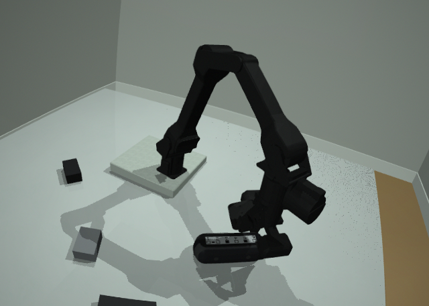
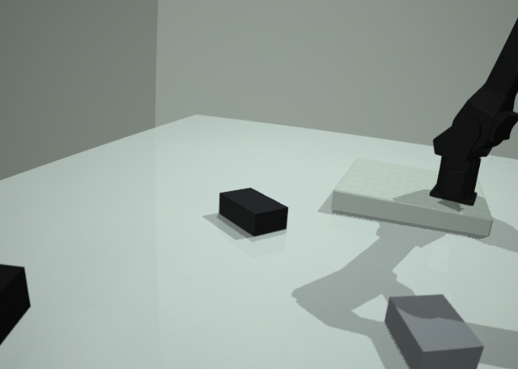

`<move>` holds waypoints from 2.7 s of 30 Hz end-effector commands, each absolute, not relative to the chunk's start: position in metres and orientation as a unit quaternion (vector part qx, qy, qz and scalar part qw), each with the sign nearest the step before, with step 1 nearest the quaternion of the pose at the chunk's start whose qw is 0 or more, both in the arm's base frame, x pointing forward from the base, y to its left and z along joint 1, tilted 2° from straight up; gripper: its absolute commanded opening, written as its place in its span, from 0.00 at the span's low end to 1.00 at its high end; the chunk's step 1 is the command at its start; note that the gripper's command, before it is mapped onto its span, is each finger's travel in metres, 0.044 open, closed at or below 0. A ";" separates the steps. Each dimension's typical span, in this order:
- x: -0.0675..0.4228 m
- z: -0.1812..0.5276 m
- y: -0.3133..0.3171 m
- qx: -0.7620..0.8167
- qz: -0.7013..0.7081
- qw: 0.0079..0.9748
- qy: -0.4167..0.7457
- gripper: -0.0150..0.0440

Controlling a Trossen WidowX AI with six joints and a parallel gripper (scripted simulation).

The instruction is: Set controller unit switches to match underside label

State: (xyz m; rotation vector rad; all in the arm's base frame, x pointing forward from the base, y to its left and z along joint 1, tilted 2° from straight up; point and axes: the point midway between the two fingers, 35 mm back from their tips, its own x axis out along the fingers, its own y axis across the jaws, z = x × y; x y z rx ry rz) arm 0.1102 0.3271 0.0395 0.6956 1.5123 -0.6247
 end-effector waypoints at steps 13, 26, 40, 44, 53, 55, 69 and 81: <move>0.110 0.039 0.327 0.304 -0.273 0.630 0.660 1.00; 0.151 0.076 0.280 0.303 -0.274 0.632 0.659 1.00; 0.151 0.076 0.280 0.303 -0.274 0.632 0.659 1.00; 0.151 0.076 0.280 0.303 -0.274 0.632 0.659 0.96; 0.155 0.081 0.285 0.077 -0.062 0.686 0.721 0.56; 0.155 0.082 0.286 0.015 -0.002 0.688 0.726 0.47; 0.161 0.092 0.294 -0.381 0.404 0.548 0.625 0.25; 0.165 0.098 0.299 -0.565 0.629 0.325 0.423 0.25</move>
